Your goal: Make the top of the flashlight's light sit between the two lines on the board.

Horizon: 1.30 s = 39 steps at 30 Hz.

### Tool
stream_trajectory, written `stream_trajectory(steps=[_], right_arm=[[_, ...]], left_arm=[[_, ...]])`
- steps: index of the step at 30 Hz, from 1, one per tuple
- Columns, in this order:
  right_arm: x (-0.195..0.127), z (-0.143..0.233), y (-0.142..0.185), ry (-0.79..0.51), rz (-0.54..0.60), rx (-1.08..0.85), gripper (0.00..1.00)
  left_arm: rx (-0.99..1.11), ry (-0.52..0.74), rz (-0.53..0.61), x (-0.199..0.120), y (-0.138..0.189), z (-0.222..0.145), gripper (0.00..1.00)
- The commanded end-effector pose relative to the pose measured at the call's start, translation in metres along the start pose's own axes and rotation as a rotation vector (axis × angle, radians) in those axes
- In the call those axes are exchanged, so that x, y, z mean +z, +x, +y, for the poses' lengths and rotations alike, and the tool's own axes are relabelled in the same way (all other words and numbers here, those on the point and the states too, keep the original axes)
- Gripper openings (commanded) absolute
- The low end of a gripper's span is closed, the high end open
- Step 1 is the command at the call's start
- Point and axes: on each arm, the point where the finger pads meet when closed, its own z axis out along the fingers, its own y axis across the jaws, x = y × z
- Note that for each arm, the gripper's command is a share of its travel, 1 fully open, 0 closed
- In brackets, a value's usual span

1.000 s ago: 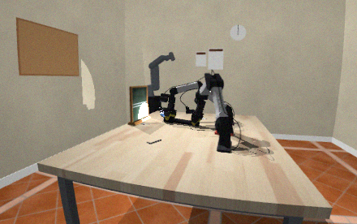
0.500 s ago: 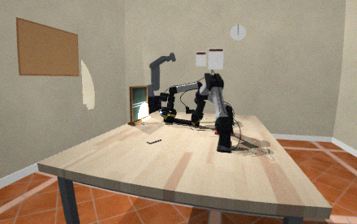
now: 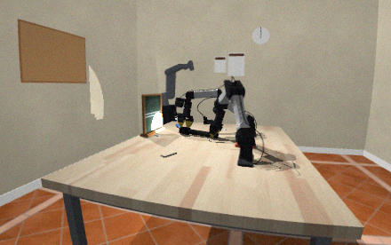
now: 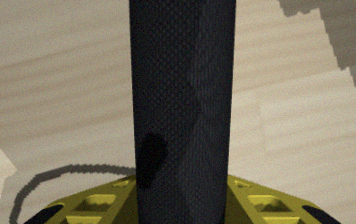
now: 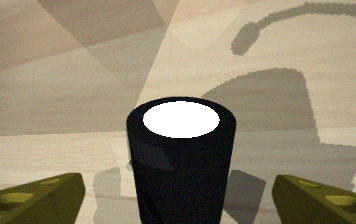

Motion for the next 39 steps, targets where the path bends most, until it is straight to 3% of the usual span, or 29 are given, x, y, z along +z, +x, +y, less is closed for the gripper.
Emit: stream_trajectory(steps=[1, 21, 35, 36, 37, 39], right_arm=[[-0.009, -0.004, 0.002, 0.004, 0.019, 0.002, 1.0], [-0.019, -0.003, 0.002, -0.002, 0.02, 0.002, 1.0], [-0.006, -0.007, 0.012, 0.019, 0.065, 0.007, 1.0], [-0.007, -0.009, 0.003, -0.002, 0.041, 0.011, 1.0], [-0.037, 0.003, 0.0, -0.042, -0.017, -0.012, 1.0], [-0.039, 0.005, -0.003, -0.076, -0.032, -0.019, 1.0]], left_arm=[[0.022, 0.039, -0.035, -0.016, -0.005, -0.007, 0.3], [0.022, 0.039, -0.035, -0.016, -0.005, -0.007, 0.3], [0.022, 0.039, -0.035, -0.016, -0.005, -0.007, 0.3], [0.022, 0.039, -0.035, -0.016, -0.005, -0.007, 0.3], [0.022, 0.039, -0.035, -0.016, -0.005, -0.007, 0.3], [0.022, 0.039, -0.035, -0.016, -0.005, -0.007, 0.3]])
